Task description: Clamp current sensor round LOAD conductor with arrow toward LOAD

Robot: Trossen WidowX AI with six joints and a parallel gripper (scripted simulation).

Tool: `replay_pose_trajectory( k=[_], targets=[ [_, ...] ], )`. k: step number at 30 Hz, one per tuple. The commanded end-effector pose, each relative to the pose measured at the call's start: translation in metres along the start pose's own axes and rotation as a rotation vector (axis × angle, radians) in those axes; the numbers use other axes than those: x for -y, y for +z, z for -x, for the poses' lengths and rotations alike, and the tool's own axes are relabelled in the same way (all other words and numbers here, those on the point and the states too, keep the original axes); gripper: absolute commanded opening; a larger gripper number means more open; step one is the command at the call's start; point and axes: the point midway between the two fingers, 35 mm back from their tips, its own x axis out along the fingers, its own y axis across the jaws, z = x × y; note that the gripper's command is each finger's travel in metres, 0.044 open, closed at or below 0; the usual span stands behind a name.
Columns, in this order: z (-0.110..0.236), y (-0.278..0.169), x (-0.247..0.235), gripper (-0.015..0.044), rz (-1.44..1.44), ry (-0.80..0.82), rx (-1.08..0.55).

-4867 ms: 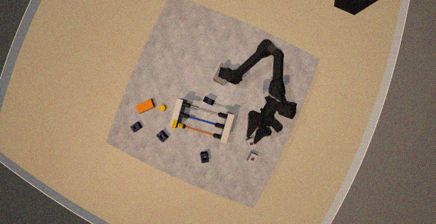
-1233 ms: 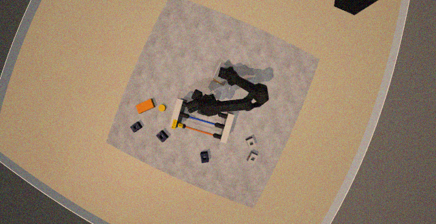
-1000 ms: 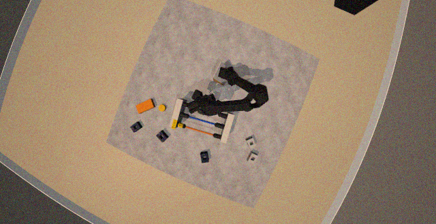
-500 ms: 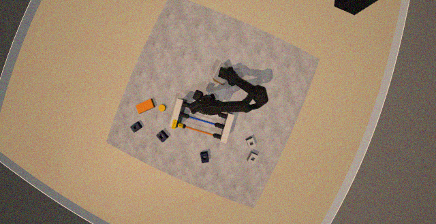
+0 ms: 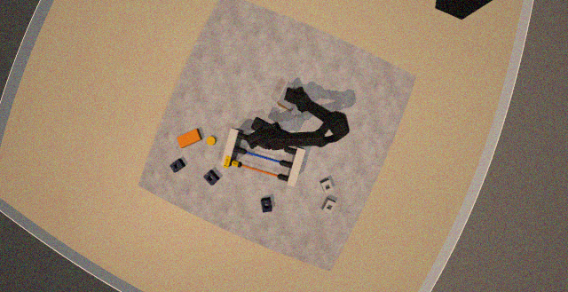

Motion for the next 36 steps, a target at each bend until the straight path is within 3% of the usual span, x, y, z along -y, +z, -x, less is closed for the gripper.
replay_pose_trajectory(
  k=[1, 5, 13, 31, 36],
  targets=[
    [0.0, 0.0, 0.0, 0.0229, 0.001, 0.001, 0.0],
    [0.0, 0.0, 0.0, 0.0202, 0.001, 0.001, 0.0],
    [0.027, 0.005, 0.003, 0.0, -0.002, -0.005, 0.0],
    [0.124, 0.0, 0.001, 0.0, -0.005, 0.002, -0.002],
    [0.127, 0.002, 0.0, 0.0, 0.018, 0.001, 0.002]
  ],
)
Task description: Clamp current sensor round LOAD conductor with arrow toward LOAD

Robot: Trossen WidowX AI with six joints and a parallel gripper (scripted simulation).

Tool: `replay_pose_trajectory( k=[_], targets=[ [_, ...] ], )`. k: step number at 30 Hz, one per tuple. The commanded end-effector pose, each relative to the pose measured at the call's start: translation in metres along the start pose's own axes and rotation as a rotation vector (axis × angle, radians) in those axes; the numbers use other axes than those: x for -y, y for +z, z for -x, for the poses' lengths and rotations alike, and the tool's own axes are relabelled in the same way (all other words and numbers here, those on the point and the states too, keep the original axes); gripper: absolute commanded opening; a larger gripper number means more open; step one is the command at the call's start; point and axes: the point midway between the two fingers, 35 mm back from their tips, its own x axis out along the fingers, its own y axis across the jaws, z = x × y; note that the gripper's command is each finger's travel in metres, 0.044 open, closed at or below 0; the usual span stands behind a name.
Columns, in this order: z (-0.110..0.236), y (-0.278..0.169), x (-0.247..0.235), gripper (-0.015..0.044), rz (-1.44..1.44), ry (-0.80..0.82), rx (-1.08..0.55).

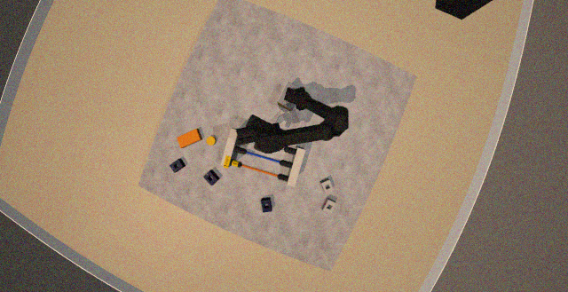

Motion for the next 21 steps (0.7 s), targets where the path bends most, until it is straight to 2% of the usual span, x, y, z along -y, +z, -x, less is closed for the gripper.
replay_pose_trajectory(
  k=[1, 21],
  targets=[
    [0.005, 0.003, 0.0, 0.0, 0.045, -0.005, 0.004],
    [0.004, 0.1, -0.005, 0.0, 0.977, -0.095, 0.135]
  ],
)
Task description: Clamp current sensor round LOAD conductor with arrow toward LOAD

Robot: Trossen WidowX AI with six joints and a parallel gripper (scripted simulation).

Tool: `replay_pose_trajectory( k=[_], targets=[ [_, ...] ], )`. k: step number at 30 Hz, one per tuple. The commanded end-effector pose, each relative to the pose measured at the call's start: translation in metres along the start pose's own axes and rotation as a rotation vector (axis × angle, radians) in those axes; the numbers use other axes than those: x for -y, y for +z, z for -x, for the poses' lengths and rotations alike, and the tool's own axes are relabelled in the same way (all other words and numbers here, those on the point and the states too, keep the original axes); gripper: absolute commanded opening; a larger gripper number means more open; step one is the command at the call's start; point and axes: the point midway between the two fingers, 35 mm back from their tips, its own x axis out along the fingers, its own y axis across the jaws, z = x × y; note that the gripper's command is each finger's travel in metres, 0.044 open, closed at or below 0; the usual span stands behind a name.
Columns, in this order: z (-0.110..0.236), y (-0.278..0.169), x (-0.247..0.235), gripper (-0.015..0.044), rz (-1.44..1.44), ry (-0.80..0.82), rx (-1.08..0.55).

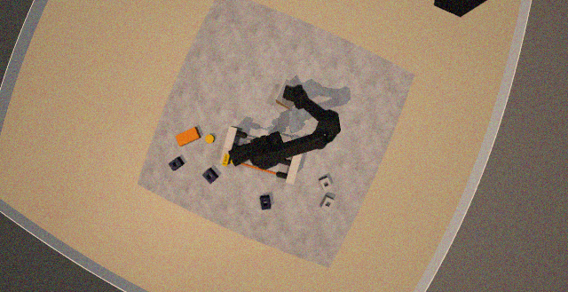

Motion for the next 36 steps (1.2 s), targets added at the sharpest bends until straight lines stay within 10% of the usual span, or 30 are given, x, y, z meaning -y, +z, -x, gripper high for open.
replay_pose_trajectory(
  k=[1, 16, 36],
  targets=[
    [-0.002, 0.018, 0.013, 0.0, 0.199, -0.027, 0.028],
    [-0.018, 0.083, 0.045, 0.0, 0.903, -0.112, 0.106],
    [-0.041, 0.087, 0.047, 0.0, 0.912, -0.113, 0.106]
  ],
)
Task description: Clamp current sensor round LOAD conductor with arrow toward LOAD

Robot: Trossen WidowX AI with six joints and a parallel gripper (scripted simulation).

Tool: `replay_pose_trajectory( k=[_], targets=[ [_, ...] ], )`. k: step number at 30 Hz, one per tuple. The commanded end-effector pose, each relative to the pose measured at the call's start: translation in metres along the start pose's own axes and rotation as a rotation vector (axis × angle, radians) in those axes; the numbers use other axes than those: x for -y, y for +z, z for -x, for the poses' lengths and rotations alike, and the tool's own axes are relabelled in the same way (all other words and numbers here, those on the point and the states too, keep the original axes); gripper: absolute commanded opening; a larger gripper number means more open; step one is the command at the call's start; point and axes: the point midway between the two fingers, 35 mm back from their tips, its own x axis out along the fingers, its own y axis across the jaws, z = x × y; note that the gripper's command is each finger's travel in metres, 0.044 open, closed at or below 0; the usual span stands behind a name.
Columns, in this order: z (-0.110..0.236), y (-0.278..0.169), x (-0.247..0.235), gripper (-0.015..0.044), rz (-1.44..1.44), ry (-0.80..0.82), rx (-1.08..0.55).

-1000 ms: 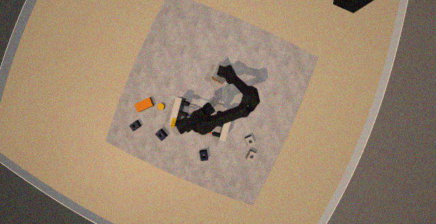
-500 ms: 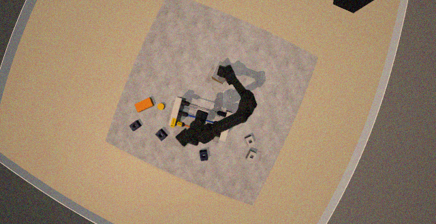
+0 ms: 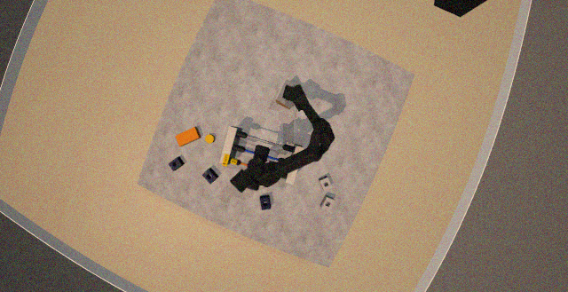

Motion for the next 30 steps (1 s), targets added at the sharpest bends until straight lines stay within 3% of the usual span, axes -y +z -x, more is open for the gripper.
replay_pose_trajectory(
  k=[1, 20, 30],
  targets=[
    [-0.006, 0.0, 0.001, 0.0, -0.004, -0.004, 0.005],
    [-0.037, 0.002, 0.0, 0.0, -0.003, -0.006, 0.007],
    [-0.032, 0.001, 0.0, 0.0, 0.001, -0.002, 0.002]
  ],
)
